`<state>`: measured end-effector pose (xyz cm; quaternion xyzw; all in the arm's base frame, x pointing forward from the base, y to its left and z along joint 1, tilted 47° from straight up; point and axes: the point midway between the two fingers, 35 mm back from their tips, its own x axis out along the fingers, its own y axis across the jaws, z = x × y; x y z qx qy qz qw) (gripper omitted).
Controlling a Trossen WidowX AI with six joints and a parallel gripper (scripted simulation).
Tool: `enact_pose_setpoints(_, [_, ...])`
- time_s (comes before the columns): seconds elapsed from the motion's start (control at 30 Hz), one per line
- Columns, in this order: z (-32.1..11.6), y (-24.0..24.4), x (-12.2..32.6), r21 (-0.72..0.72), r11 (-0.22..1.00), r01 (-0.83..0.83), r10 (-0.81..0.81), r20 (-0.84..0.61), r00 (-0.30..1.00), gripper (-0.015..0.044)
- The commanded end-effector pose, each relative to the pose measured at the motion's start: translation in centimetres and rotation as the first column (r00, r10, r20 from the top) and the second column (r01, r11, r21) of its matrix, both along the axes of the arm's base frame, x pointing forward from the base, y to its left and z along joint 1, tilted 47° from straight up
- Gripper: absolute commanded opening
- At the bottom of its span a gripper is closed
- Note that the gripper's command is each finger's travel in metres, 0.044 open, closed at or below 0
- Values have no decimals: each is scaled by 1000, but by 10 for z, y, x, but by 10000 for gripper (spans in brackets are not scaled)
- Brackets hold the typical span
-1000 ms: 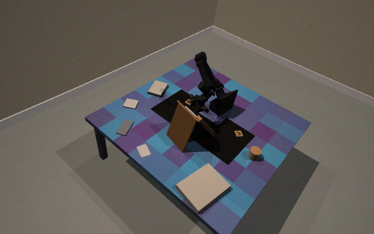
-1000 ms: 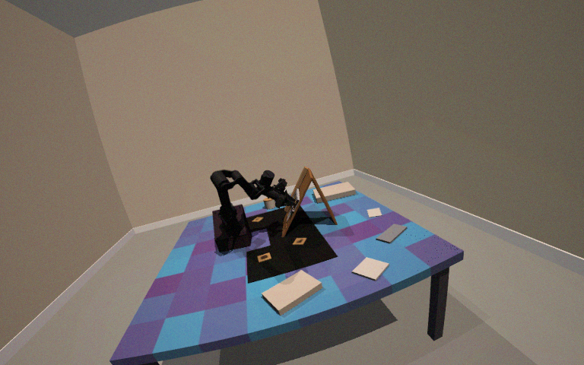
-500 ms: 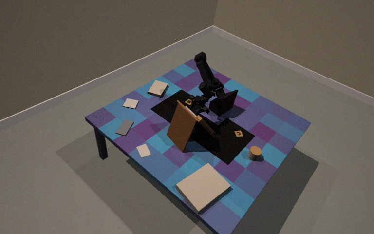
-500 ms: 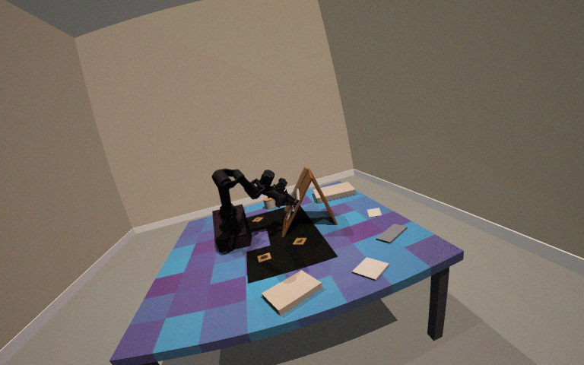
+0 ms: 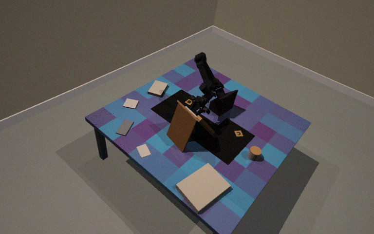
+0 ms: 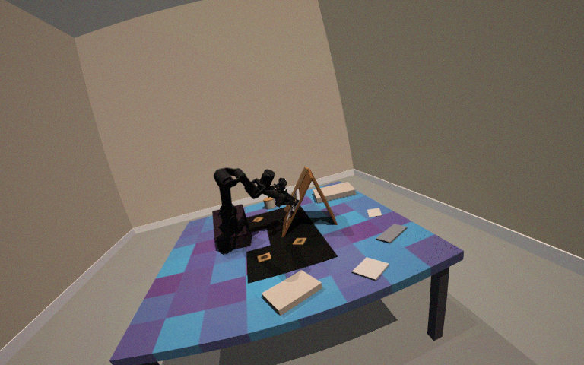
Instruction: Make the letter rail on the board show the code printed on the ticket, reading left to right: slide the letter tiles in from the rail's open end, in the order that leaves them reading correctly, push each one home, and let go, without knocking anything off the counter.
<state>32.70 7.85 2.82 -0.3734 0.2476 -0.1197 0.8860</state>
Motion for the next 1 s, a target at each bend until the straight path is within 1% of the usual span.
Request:
enact_pose_setpoints(0.0, [-2,2,1,4,1000,3,-3,5,1000,0])
enact_pose_setpoints(0.97, [-13,13,1,5,1000,3,-3,5,1000,0])
